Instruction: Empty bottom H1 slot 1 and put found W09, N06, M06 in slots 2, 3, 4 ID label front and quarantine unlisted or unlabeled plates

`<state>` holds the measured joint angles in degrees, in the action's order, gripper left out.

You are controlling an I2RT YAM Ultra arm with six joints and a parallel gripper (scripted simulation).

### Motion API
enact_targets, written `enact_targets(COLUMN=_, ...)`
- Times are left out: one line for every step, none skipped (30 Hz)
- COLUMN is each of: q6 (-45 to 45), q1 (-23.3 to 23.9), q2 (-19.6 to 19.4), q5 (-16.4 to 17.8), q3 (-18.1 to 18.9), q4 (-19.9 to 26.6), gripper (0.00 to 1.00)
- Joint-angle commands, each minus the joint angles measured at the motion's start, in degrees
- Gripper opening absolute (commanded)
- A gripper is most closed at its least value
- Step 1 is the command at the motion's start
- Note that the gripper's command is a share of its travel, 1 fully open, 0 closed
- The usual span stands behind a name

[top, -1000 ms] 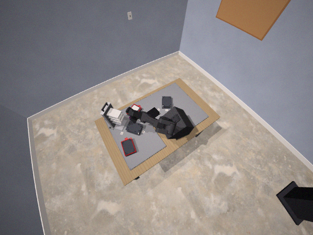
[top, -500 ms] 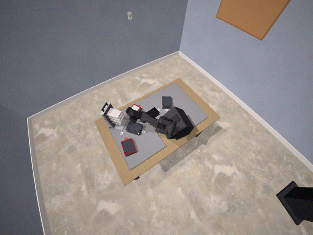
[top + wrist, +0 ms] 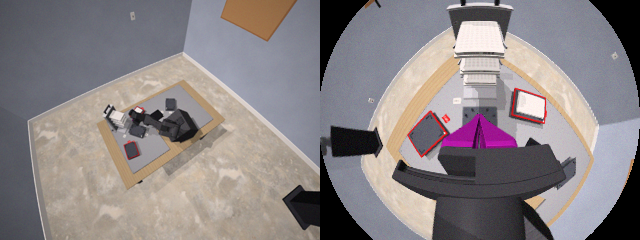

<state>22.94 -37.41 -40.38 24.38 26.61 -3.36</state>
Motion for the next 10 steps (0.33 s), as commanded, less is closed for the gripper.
enact_targets(q6=-0.12, q1=0.51, q2=1.39, q5=-0.07, q3=0.16, q4=0.66, gripper=0.00)
enact_targets(q6=-0.12, q1=0.51, q2=1.39, q5=-0.07, q3=0.16, q4=0.66, gripper=0.00)
enact_targets(q6=-0.12, q1=0.51, q2=1.39, q5=-0.07, q3=0.16, q4=0.66, gripper=0.00)
enact_targets(q6=-0.12, q1=0.51, q2=1.39, q5=-0.07, q3=0.16, q4=0.66, gripper=0.00)
enact_targets(q6=-0.12, q1=0.51, q2=1.39, q5=-0.07, q3=0.16, q4=0.66, gripper=0.00)
enact_targets(q6=-0.12, q1=0.51, q2=1.39, q5=-0.07, q3=0.16, q4=0.66, gripper=0.00)
enact_targets(q6=-0.12, q1=0.51, q2=1.39, q5=-0.07, q3=0.16, q4=0.66, gripper=0.00)
enact_targets(q6=-0.12, q1=0.51, q2=1.39, q5=-0.07, q3=0.16, q4=0.66, gripper=0.00)
enact_targets(q6=-0.12, q1=0.51, q2=1.39, q5=-0.07, q3=0.16, q4=0.66, gripper=0.00)
enact_targets(q6=-0.12, q1=0.51, q2=1.39, q5=-0.07, q3=0.16, q4=0.66, gripper=0.00)
